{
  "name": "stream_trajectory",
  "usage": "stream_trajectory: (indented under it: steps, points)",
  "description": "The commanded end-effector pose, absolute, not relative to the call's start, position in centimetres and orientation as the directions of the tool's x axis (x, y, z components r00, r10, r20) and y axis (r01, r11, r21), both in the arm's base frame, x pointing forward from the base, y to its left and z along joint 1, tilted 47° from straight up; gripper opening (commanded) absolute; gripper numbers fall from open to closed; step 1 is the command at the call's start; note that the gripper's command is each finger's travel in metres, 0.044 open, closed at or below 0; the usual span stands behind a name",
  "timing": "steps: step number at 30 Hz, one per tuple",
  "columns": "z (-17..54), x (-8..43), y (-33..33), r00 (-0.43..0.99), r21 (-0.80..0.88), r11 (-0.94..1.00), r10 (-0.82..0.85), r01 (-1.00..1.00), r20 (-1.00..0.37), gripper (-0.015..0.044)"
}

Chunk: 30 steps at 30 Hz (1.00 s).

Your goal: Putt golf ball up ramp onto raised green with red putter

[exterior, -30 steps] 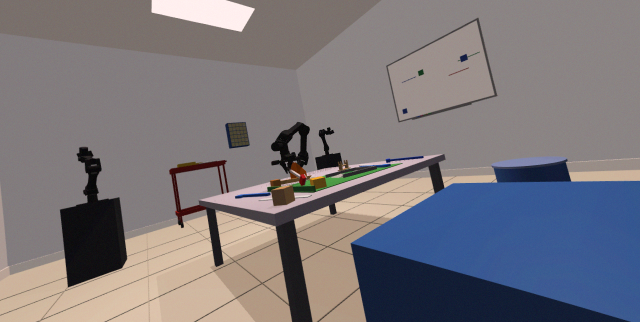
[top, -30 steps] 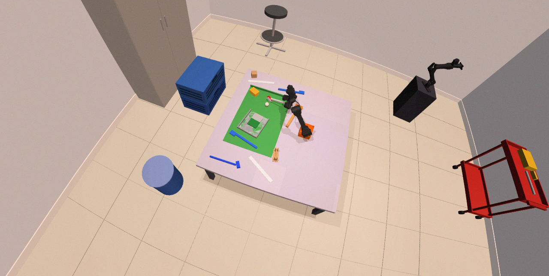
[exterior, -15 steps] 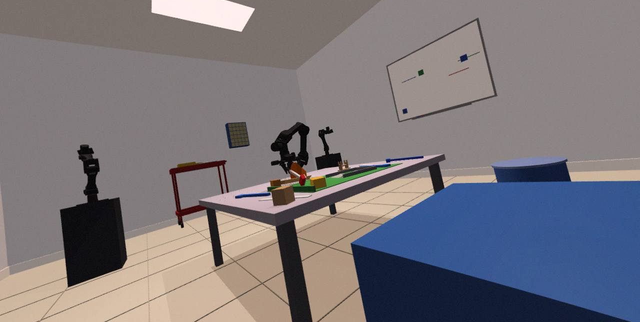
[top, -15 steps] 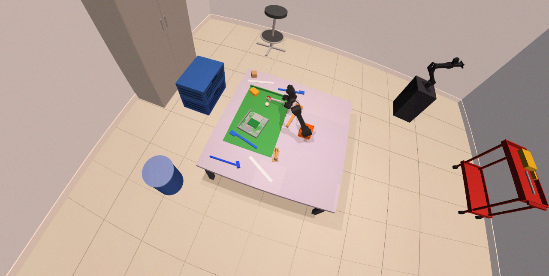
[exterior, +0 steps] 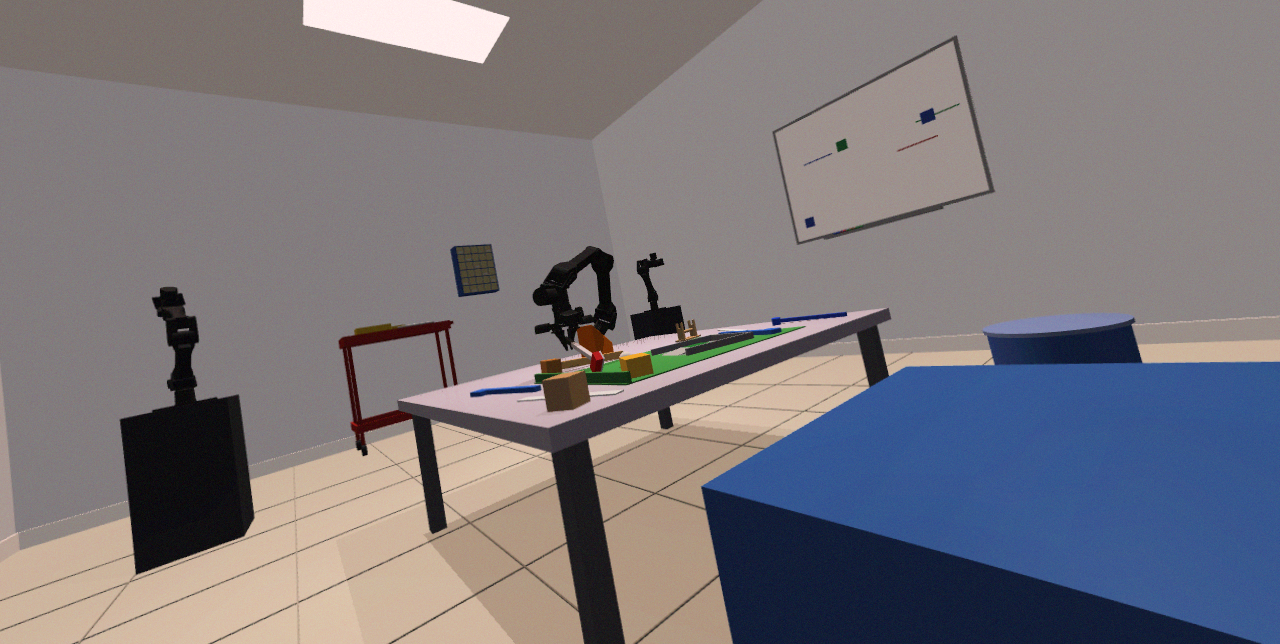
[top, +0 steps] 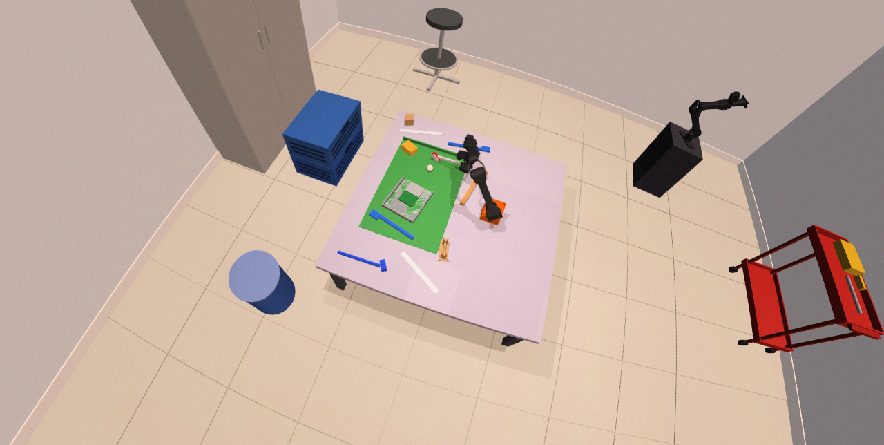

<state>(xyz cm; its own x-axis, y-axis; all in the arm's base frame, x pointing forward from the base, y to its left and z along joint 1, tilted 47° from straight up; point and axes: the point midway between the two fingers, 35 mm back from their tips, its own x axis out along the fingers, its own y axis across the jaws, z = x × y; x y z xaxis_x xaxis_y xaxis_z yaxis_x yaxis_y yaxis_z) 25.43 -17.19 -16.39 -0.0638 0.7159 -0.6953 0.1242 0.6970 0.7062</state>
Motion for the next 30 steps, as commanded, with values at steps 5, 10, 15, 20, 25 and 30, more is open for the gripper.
stream_trajectory:
  steps: [5, 10, 15, 20, 25, 30]
  points:
    - [-11.4, 27.0, -12.7, -0.062, 0.705, 0.698, 0.715, 0.125, -0.697, 0.0]
    - [-7.1, 27.2, -7.8, -0.062, 0.711, 0.692, 0.721, 0.123, -0.69, 0.0]
    - [-6.9, 27.1, -7.7, -0.062, 0.712, 0.692, 0.721, 0.123, -0.69, 0.0]
    - [-5.8, 27.4, -8.9, -0.062, 0.711, 0.693, 0.72, 0.123, -0.691, 0.0]
    - [-3.8, 27.5, -11.0, -0.063, 0.71, 0.693, 0.72, 0.124, -0.692, 0.0]
    - [-2.8, 27.5, -12.0, -0.063, 0.71, 0.693, 0.72, 0.124, -0.691, 0.0]
